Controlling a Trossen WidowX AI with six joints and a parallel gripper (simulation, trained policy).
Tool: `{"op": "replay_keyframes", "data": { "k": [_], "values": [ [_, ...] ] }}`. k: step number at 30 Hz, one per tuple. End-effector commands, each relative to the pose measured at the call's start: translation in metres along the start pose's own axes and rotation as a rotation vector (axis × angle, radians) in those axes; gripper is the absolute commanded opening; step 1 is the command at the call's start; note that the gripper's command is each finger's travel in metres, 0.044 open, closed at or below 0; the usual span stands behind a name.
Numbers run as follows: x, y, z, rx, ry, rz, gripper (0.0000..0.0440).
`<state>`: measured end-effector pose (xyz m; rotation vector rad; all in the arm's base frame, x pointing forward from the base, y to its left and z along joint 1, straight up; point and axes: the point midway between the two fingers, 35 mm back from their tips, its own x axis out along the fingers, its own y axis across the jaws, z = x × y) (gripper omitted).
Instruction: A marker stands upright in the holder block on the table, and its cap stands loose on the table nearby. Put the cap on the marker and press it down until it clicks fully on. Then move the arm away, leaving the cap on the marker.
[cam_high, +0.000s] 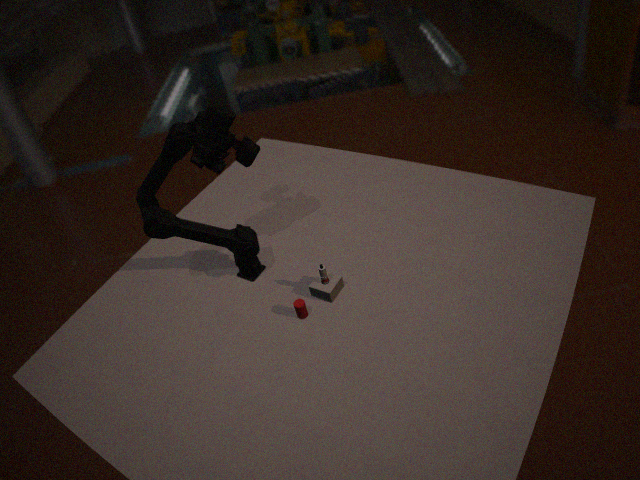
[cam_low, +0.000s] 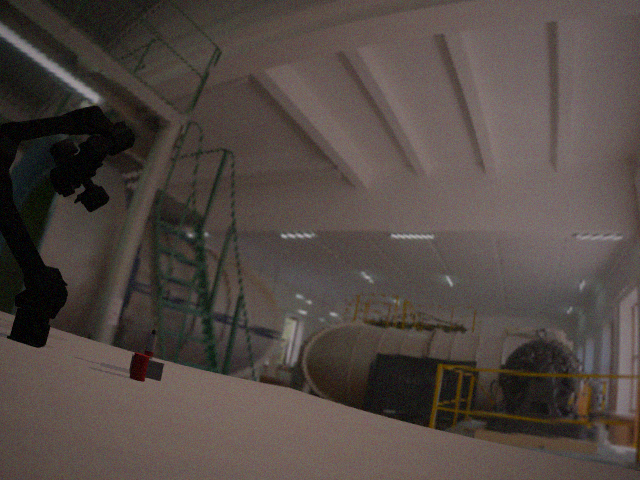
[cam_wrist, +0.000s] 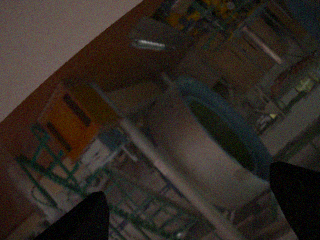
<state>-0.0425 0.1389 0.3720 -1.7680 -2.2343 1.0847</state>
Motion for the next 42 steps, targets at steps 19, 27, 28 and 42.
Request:
{"op": "replay_keyframes", "data": {
  "k": [19, 27, 28, 42],
  "values": [
    [0.008, 0.054, -0.01, 0.244, -0.019, 0.167, 0.032],
    [0.007, 0.073, -0.013, 0.324, -0.019, 0.221, 0.032],
    [0.007, 0.075, -0.014, 0.334, -0.018, 0.228, 0.032],
    [0.001, 0.107, -0.019, 0.459, -0.006, 0.321, 0.032]
  ]
}}
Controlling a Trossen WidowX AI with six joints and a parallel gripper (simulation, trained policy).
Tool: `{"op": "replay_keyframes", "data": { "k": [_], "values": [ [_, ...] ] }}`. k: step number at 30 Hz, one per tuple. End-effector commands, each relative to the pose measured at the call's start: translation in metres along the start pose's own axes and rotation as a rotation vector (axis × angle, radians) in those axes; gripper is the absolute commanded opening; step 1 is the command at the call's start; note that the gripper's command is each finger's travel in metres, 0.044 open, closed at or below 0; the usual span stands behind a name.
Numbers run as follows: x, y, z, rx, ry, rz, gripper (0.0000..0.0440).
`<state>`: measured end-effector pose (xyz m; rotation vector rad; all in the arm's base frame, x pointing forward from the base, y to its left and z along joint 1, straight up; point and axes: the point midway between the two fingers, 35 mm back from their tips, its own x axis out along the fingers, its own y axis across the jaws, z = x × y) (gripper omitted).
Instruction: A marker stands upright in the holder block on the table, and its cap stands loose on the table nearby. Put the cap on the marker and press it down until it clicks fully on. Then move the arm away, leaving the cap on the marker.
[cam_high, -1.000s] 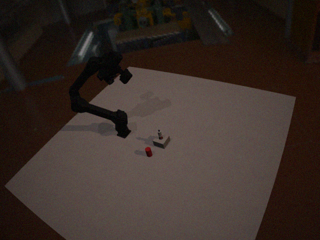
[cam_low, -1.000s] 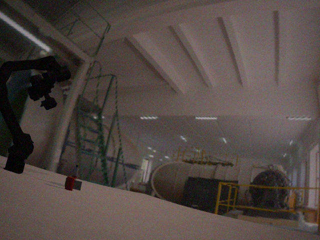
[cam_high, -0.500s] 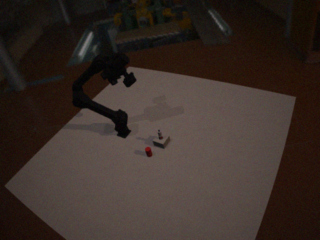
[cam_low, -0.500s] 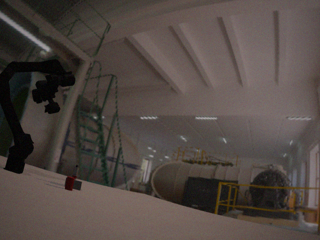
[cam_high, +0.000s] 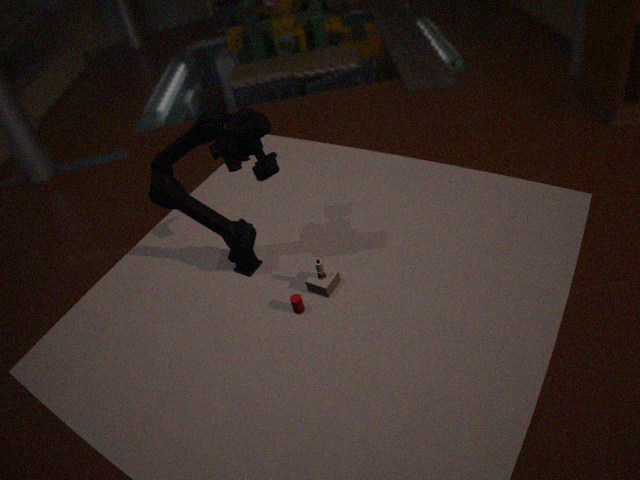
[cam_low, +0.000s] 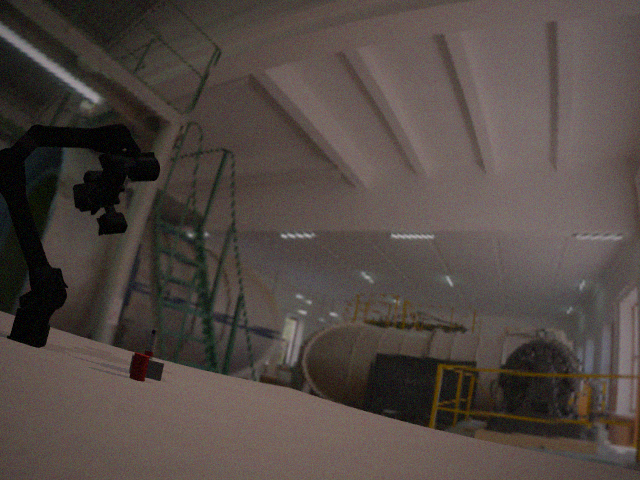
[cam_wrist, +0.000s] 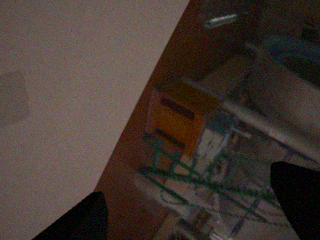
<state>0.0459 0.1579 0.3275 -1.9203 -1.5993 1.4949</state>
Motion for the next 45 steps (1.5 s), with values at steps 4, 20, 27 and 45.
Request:
{"op": "replay_keyframes", "data": {
  "k": [4, 20, 27, 45],
  "values": [
    [0.0, 0.016, -0.01, 0.056, 0.013, 0.05, 0.0319],
    [-0.004, 0.053, -0.029, 0.191, 0.055, 0.159, 0.0317],
    [-0.008, 0.07, -0.036, 0.251, 0.075, 0.207, 0.0318],
    [-0.024, 0.114, -0.046, 0.405, 0.121, 0.325, 0.0318]
  ]
}}
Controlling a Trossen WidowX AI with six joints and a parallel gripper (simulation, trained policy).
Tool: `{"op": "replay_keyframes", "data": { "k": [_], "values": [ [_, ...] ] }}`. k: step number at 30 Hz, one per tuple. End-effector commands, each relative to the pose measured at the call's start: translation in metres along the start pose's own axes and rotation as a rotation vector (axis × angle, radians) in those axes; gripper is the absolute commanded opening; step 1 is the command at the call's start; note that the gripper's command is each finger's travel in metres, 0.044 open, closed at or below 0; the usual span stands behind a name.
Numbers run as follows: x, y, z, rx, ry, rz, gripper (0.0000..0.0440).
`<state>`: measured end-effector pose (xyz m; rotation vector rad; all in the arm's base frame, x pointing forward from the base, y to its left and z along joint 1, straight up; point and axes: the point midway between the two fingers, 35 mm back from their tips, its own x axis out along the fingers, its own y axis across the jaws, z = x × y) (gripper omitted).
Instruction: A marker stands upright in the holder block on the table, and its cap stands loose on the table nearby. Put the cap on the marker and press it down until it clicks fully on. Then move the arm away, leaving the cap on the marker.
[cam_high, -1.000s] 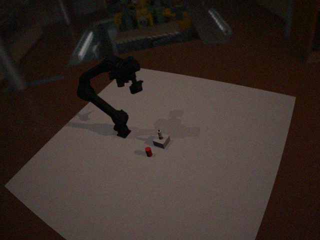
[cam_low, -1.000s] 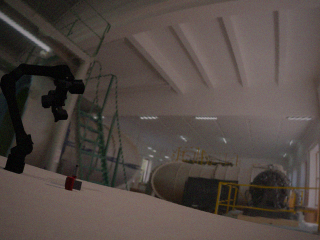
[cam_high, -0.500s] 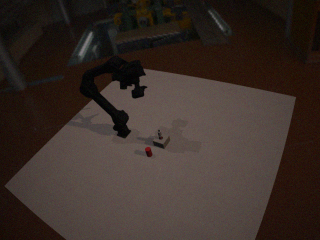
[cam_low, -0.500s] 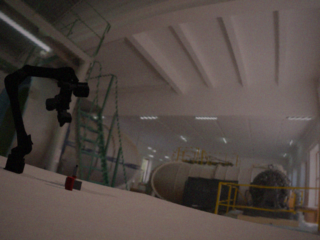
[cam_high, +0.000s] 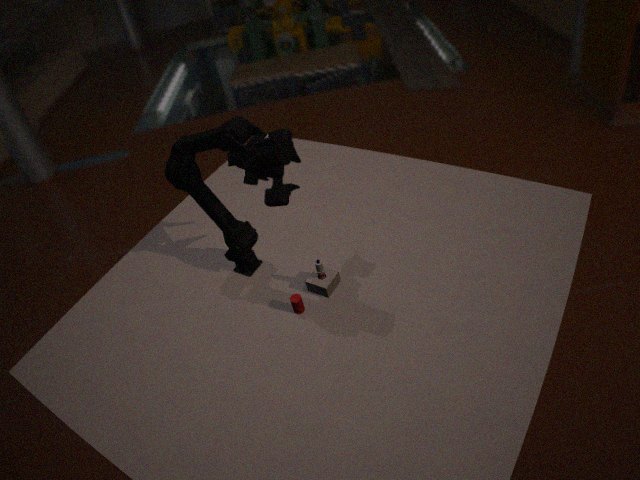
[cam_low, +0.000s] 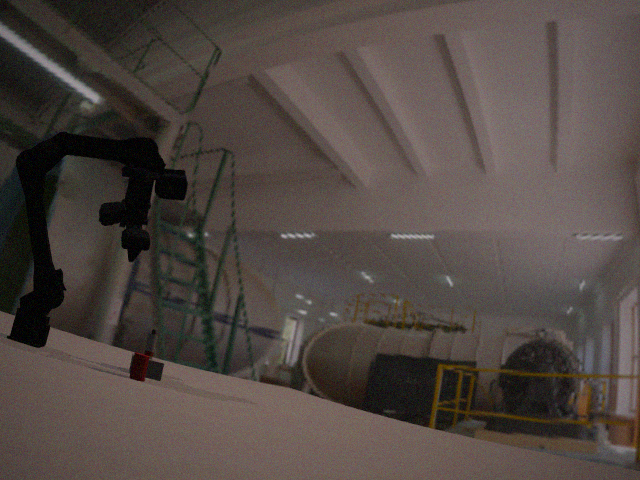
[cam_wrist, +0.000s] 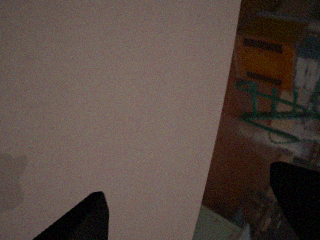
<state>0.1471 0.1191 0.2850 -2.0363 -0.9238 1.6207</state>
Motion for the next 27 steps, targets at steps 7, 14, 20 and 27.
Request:
{"op": "replay_keyframes", "data": {
  "k": [7, 14, 20, 27],
  "values": [
    [-0.003, 0.024, -0.013, 0.085, 0.021, 0.068, 0.0318],
    [-0.006, 0.041, -0.021, 0.143, 0.034, 0.111, 0.0318],
    [-0.009, 0.055, -0.027, 0.192, 0.043, 0.149, 0.0318],
    [-0.014, 0.072, -0.032, 0.249, 0.051, 0.191, 0.0318]
  ]
}}
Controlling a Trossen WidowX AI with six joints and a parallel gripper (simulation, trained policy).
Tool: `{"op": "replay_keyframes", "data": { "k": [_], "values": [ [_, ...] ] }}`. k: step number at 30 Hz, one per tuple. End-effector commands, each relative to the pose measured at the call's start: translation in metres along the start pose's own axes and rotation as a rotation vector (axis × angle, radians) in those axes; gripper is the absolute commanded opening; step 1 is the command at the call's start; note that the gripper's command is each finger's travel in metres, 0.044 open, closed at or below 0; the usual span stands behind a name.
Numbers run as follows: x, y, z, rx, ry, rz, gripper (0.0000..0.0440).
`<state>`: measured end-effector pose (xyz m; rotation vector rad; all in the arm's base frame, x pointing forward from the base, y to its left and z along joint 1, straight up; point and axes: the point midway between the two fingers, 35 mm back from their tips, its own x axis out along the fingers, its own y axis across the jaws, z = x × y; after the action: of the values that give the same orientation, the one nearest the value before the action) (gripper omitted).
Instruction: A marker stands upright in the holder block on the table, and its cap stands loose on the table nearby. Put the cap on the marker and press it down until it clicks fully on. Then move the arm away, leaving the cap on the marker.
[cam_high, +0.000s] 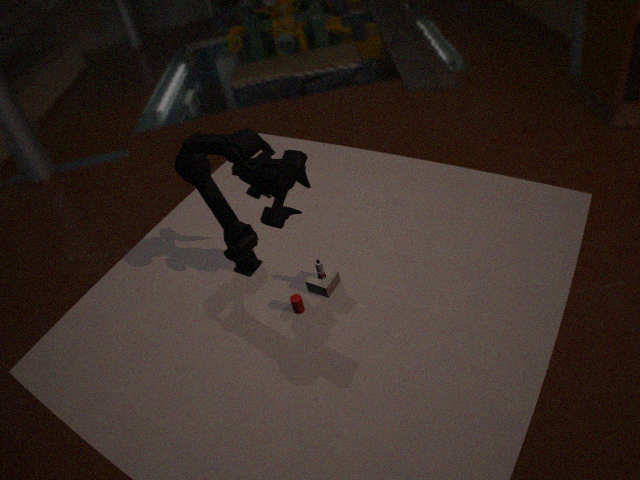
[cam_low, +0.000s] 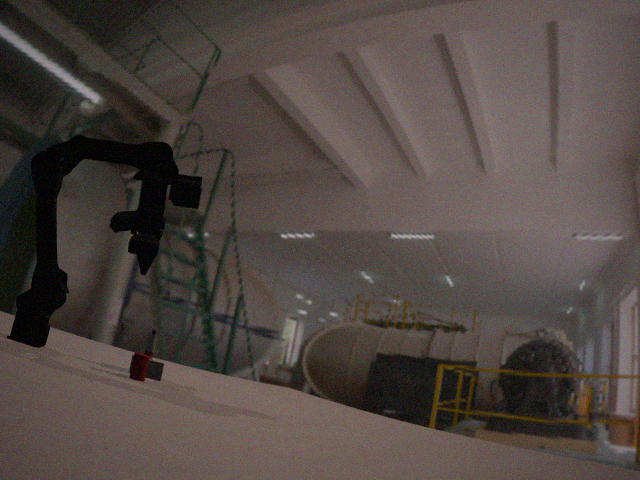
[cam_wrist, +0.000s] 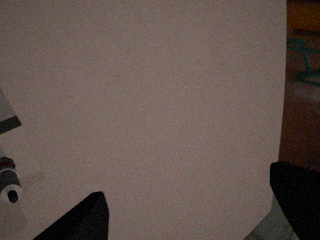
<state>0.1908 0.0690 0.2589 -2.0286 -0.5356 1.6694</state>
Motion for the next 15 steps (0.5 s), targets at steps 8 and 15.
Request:
{"op": "replay_keyframes", "data": {
  "k": [8, 15],
  "values": [
    [-0.003, 0.027, -0.014, 0.085, 0.01, 0.072, 0.0318],
    [-0.005, 0.044, -0.021, 0.139, 0.011, 0.115, 0.0318]
  ]
}}
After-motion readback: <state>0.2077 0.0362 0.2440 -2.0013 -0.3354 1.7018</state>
